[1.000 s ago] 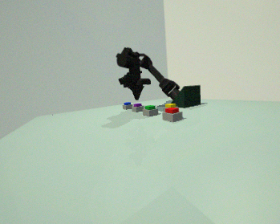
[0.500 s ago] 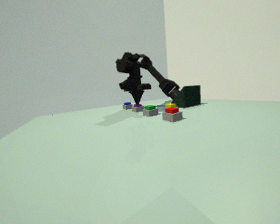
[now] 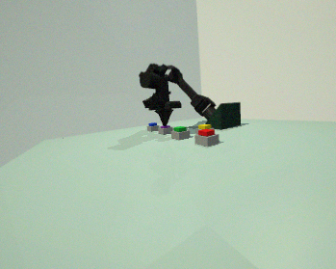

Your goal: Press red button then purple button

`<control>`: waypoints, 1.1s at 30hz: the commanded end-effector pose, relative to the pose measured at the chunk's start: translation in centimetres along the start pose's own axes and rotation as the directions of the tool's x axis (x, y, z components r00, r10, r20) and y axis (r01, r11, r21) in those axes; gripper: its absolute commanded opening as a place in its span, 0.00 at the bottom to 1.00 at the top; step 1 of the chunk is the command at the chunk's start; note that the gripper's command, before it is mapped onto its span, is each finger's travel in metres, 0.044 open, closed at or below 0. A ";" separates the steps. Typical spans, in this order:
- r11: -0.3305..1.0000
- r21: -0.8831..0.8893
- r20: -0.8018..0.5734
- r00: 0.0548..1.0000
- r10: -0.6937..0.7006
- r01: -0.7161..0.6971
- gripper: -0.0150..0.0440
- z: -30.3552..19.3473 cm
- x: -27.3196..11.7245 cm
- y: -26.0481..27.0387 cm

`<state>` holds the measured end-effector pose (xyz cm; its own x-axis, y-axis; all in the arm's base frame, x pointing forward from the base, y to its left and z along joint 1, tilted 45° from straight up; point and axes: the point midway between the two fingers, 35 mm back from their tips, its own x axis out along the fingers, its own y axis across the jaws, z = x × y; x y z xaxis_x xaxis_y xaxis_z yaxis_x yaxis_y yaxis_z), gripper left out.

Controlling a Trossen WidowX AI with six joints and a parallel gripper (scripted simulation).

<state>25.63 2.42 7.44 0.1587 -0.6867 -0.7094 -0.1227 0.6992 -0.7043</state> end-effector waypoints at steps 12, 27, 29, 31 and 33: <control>1.000 -0.005 -0.005 1.000 -0.004 0.004 0.29 -0.1 -3.2 -0.1; 0.999 -0.022 0.005 0.999 0.044 -0.044 0.91 1.9 -8.9 17.8; 0.999 -0.018 0.002 0.999 0.039 -0.039 0.93 1.2 -9.3 20.5; 0.999 -0.013 -0.001 1.000 0.031 -0.031 0.93 0.3 -9.6 23.2; 1.000 -0.007 -0.003 1.000 0.021 -0.021 0.93 -0.9 -9.7 25.8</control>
<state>22.84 23.68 -0.38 0.1614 -0.6549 -0.7383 -0.1435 0.7246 -0.6741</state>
